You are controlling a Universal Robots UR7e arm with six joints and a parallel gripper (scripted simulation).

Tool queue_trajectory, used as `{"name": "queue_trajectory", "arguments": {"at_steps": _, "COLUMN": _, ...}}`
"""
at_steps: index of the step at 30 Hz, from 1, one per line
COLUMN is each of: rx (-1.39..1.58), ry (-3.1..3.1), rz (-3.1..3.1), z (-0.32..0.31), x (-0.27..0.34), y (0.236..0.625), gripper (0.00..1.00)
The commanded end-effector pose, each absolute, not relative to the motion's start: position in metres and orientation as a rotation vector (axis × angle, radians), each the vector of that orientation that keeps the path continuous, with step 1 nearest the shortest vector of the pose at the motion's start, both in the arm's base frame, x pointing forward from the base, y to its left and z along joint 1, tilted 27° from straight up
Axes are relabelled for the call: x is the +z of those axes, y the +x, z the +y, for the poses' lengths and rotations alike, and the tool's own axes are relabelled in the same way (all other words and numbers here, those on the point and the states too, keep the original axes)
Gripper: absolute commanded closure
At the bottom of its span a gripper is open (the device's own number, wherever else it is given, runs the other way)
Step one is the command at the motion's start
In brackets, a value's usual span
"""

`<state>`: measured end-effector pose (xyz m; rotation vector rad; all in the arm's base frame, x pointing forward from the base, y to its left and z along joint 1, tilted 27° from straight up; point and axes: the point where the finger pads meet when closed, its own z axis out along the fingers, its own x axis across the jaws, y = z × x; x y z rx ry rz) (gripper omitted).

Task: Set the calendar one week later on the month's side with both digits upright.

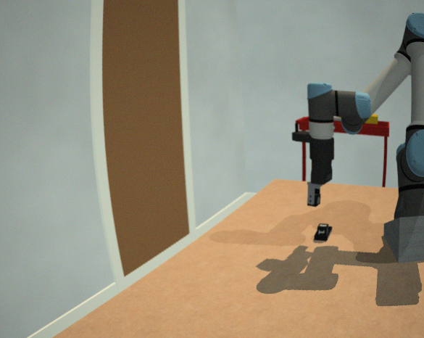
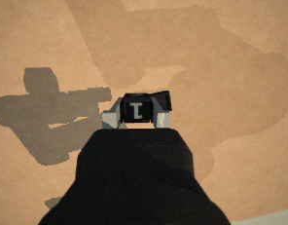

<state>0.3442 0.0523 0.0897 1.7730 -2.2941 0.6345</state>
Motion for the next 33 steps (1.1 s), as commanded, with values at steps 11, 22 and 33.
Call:
{"name": "queue_trajectory", "arguments": {"at_steps": 11, "rx": 0.696, "ry": 1.28, "rz": -2.695, "z": 0.036, "x": 0.098, "y": 0.336, "gripper": 0.4}}
{"name": "queue_trajectory", "arguments": {"at_steps": 22, "rx": 0.727, "ry": 0.777, "rz": -2.964, "z": 0.025, "x": 0.103, "y": 0.325, "gripper": 0.4}}
{"name": "queue_trajectory", "arguments": {"at_steps": 33, "rx": 0.734, "ry": 0.434, "rz": -3.087, "z": 0.019, "x": 0.105, "y": 0.318, "gripper": 0.4}}
